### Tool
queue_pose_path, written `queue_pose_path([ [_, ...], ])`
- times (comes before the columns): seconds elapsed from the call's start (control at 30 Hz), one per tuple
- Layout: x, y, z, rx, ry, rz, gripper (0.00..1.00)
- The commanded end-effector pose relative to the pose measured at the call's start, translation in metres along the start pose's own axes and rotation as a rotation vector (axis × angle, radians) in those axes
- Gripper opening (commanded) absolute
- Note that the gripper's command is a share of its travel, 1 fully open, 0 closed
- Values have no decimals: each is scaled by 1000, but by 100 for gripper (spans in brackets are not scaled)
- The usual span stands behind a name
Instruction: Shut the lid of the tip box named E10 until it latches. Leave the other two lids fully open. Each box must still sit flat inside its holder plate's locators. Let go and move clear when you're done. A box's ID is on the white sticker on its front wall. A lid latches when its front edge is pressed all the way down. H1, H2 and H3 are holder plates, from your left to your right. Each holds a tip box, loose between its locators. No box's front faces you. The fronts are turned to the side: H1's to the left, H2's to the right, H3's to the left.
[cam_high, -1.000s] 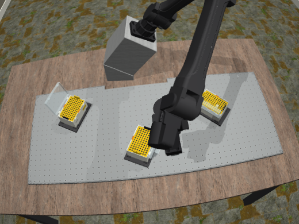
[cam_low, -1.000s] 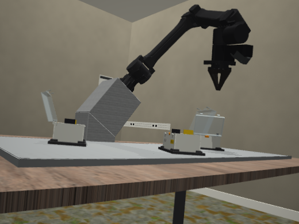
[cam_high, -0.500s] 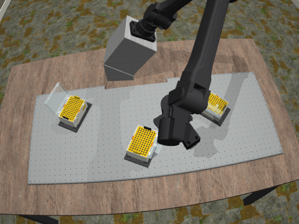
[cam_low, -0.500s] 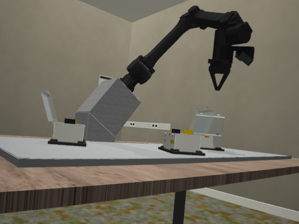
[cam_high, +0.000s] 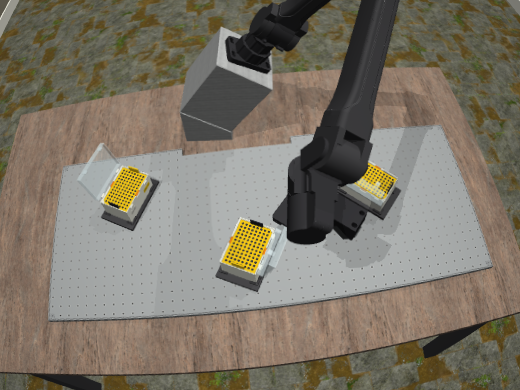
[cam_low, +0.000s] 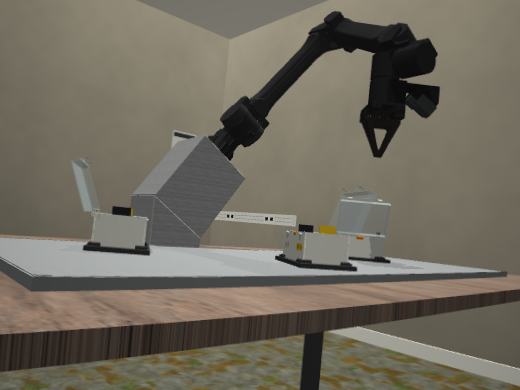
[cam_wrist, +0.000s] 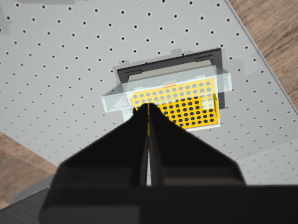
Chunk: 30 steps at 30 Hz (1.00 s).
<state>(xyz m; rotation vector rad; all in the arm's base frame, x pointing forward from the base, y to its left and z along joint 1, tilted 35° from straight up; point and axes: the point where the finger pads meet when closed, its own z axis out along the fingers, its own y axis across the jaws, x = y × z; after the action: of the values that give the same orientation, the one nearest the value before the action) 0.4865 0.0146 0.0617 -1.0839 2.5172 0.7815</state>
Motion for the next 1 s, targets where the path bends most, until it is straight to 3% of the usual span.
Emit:
queue_pose_path([
  [0.0,-13,3,-4,45,-18,-206,0],
  [0.07,-13,3,-4,63,-19,-270,0],
  [0.23,-4,-11,-2,60,-20,-247,0],
  [0.27,-4,-1,14,37,-8,-257,0],
  [0.53,-4,-2,51,37,-7,-234,0],
  [0.6,-15,-8,44,56,-19,-249,0],
  [0.63,-6,-19,34,73,-29,-221,0],
  [0.7,-6,-19,34,73,-29,-221,0],
  [0.73,-18,-14,20,98,-42,-247,0],
  [0.9,-23,-8,26,87,-37,-265,0],
  [0.97,-12,-9,33,66,-24,-247,0],
])
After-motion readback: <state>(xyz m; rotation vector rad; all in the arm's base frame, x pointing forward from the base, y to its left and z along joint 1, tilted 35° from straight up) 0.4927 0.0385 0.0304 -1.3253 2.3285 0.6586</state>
